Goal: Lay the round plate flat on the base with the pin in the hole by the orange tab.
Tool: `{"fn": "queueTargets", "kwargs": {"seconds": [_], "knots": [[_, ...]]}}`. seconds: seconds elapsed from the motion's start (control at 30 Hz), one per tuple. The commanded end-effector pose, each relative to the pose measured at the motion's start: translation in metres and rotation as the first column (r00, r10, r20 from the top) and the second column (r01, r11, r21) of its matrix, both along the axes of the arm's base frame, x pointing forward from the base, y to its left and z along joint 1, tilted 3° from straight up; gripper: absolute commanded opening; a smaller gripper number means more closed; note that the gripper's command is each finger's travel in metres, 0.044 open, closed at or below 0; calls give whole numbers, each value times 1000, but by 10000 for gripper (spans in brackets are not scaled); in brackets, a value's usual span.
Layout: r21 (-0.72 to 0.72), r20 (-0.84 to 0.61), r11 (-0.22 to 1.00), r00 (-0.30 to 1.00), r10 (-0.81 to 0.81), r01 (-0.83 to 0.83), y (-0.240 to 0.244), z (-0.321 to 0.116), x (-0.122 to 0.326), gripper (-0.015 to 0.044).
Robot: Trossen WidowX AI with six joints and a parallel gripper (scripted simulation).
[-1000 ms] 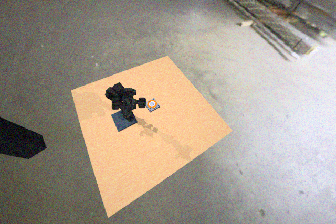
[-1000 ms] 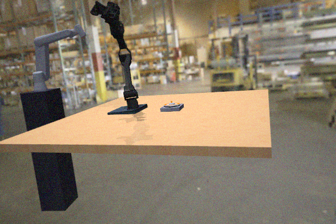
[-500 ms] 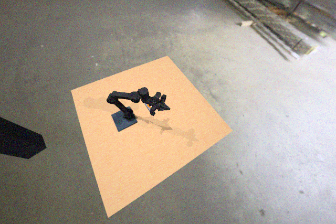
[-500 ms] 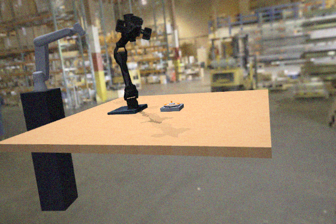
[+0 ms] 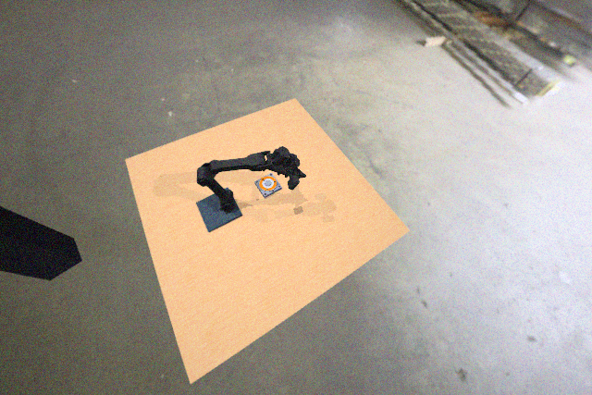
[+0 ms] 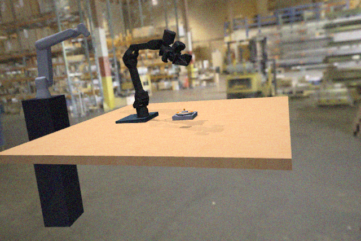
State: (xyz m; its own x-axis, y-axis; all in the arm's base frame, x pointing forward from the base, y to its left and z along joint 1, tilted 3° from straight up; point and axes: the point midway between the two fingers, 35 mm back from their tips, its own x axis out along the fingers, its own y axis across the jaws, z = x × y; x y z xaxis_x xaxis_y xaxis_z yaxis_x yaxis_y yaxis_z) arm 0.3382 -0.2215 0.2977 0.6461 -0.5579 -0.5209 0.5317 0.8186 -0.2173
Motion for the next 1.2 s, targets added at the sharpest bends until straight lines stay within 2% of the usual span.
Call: {"fn": "queueTargets", "kwargs": {"seconds": [0.0,0.17,0.27,0.43,0.57,0.87,1.17], "knots": [[167,-128,982,986,107,-85,51,-56,17,0],[313,-254,942,944,209,-124,103,-103,20,0],[429,-377,895,877,299,-120,152,-142,9,0],[521,-514,850,769,382,-74,202,-178,-15,0],[565,-655,825,615,440,11,248,-207,-53,0],[565,-662,825,606,442,16,250,-211,-53,0],[565,-662,825,606,442,16,250,-253,-53,0]]}}
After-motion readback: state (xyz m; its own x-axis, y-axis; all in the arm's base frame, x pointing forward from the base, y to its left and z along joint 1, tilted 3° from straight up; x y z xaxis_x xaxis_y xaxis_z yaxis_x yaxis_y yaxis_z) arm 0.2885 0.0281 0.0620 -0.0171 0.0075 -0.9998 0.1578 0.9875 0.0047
